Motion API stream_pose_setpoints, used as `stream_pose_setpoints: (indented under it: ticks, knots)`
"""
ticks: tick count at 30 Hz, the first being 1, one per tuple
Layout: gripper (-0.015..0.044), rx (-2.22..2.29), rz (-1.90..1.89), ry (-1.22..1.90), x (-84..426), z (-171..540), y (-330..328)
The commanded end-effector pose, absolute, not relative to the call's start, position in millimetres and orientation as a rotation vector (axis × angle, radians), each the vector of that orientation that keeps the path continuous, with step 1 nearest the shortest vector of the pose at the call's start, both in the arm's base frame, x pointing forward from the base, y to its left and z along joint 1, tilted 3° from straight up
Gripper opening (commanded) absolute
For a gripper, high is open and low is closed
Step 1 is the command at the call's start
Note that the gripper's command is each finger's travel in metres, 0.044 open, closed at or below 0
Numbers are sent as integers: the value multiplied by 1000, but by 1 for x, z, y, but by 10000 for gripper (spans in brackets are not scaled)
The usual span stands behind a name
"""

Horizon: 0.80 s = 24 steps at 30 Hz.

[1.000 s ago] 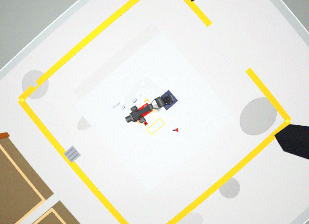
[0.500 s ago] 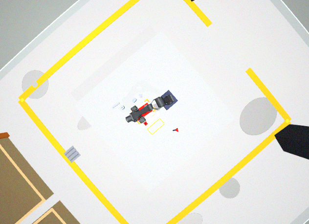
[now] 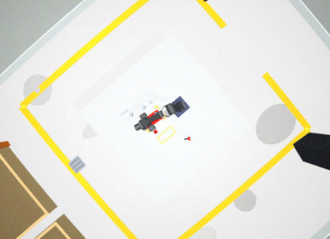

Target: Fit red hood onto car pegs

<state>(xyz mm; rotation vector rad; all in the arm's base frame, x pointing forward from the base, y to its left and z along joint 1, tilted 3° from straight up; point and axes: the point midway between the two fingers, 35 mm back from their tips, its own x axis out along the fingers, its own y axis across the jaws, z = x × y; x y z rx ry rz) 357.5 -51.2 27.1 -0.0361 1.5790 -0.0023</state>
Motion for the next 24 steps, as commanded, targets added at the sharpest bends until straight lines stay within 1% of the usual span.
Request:
stream_pose_setpoints:
  ticks: [1, 10, 14, 19, 24]
  knots:
    - [210, -36, -2, 1579, 358, 27, -51]
    - [440, -36, -2, 1579, 358, 27, -51]
    - [440, -37, -3, 1579, 359, 41, -51]
    - [440, -39, -5, 1581, 359, 95, -49]
    - [440, -39, -5, 1581, 358, 98, -49]
